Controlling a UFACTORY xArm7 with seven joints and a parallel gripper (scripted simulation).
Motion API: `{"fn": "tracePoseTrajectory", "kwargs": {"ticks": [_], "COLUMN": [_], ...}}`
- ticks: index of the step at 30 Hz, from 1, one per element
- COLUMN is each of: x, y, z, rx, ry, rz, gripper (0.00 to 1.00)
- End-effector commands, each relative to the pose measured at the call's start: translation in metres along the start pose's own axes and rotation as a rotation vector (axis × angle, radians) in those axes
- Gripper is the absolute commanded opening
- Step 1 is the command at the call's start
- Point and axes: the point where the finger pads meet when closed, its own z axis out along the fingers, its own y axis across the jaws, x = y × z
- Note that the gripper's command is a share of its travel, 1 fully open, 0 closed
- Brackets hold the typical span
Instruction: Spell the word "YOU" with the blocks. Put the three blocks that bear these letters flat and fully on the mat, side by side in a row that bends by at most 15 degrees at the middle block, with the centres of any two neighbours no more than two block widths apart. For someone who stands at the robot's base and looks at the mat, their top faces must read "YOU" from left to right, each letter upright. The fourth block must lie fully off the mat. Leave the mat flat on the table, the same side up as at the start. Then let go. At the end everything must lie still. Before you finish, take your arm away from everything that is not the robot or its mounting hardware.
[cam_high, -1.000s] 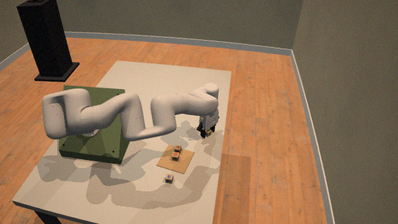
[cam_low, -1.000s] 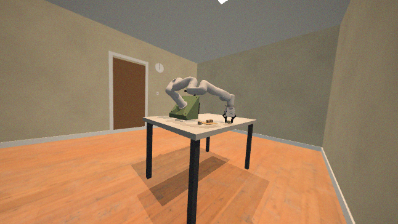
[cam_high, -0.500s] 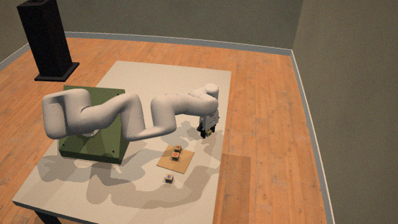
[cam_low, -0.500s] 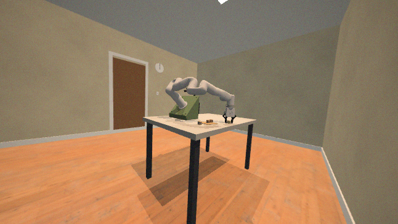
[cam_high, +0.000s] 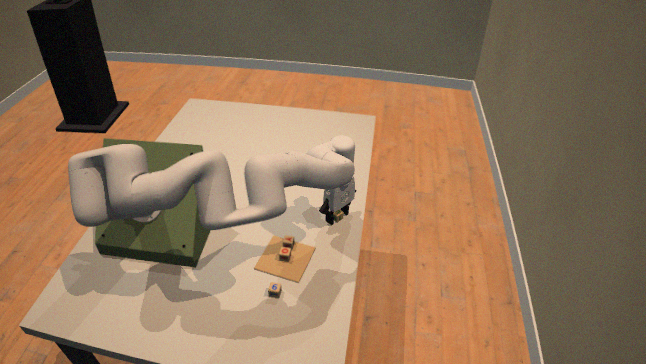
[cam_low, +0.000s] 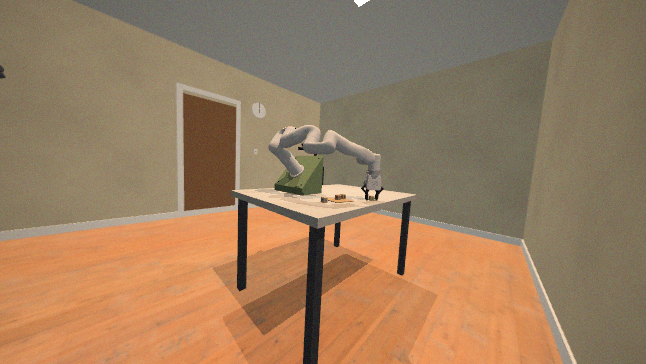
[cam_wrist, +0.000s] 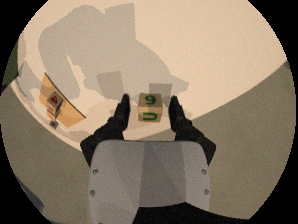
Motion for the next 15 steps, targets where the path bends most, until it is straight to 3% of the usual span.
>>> {"fn": "tracePoseTrajectory", "kwargs": {"ticks": [1, 9, 10, 15], "x": [-0.0004, -0.0004, -0.0004, -0.0004], "y": [0.0017, 0.0017, 0.0017, 0.0017], "z": [-0.0028, -0.0028, -0.0028, -0.0028], "rx": [-0.005, -0.005, -0.005, -0.005], "ry": [-0.001, -0.001, -0.001, -0.001], "rz": [0.001, 0.001, 0.001, 0.001], "gripper": [0.69, 0.69, 0.47, 0.47]}}
